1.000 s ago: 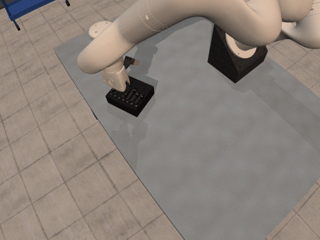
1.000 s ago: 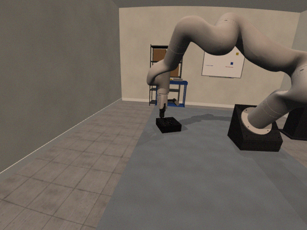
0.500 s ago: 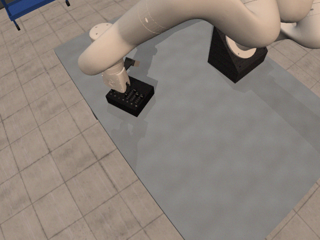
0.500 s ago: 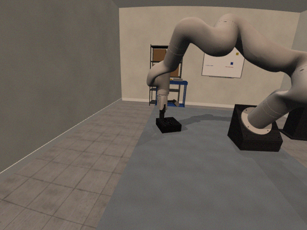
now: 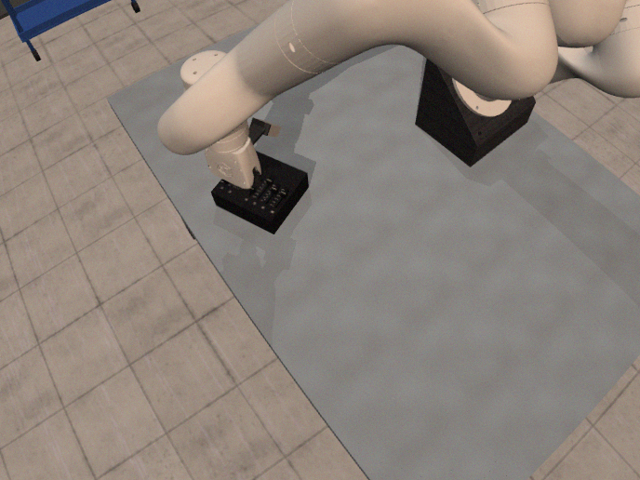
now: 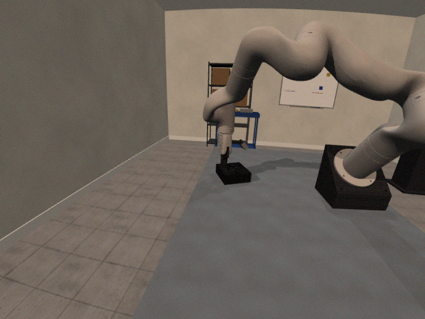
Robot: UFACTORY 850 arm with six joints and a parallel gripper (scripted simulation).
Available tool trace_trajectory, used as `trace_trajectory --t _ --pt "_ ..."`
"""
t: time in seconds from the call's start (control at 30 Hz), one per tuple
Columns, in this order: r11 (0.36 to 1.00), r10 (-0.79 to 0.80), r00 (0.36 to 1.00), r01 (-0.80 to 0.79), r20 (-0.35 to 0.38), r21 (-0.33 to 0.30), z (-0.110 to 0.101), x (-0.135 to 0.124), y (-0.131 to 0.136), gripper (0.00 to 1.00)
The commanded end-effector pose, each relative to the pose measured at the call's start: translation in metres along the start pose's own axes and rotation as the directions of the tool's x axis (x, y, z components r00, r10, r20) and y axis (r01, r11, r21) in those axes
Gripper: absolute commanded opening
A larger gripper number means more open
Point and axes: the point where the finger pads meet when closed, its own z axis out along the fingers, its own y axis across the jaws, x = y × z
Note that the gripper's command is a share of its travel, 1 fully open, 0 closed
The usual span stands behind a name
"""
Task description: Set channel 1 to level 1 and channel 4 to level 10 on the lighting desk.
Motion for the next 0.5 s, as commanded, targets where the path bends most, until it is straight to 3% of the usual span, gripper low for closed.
trace_trajectory --t 0.0,0.47 --pt "1.000 0.000 1.000 0.000 0.001 0.001 0.0011 -0.0007 -0.0004 0.00" --pt "1.000 0.000 1.000 0.000 0.001 0.001 0.0049 -0.0007 -0.0003 0.00"
